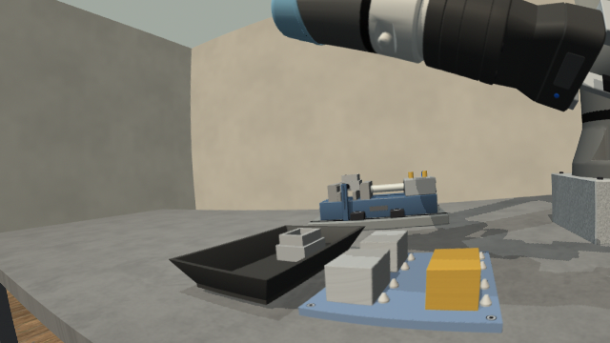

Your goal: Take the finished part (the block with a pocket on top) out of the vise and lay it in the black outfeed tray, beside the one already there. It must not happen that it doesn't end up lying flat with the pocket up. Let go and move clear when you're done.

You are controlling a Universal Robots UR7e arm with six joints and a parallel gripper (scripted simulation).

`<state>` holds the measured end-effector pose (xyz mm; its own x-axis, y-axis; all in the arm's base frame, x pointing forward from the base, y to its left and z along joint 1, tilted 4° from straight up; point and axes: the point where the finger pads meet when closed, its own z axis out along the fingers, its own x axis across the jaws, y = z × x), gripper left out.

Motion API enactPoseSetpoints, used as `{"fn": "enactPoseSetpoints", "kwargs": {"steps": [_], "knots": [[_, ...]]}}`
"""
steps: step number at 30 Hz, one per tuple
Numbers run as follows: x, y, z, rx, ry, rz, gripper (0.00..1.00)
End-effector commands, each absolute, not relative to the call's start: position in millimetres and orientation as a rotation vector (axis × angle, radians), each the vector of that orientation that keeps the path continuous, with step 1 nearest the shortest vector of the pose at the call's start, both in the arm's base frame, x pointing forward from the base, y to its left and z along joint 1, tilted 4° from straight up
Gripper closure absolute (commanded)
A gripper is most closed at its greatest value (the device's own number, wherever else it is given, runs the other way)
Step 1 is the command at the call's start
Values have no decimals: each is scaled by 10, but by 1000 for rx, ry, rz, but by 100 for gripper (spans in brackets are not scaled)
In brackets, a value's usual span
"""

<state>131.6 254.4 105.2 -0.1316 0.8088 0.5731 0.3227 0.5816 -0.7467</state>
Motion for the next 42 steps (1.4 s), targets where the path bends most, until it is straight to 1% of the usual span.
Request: {"fn": "enactPoseSetpoints", "kwargs": {"steps": [1, 19, 24, 28, 32, 34, 37, 42], "knots": [[1318, 2545, 1054, -944, -1712, 550, 0], [1320, 2544, 1053, -945, -1712, 550, 0], [1394, 2526, 1028, -977, -1715, 549, 0], [1581, 2474, 966, -1057, -1720, 546, 0], [1911, 2362, 865, -1202, -1719, 538, 0], [1911, 2362, 865, -1202, -1719, 538, 0], [2232, 2227, 776, -1349, -1706, 528, 0], [2571, 2055, 693, -1509, -1678, 515, 0]]}}
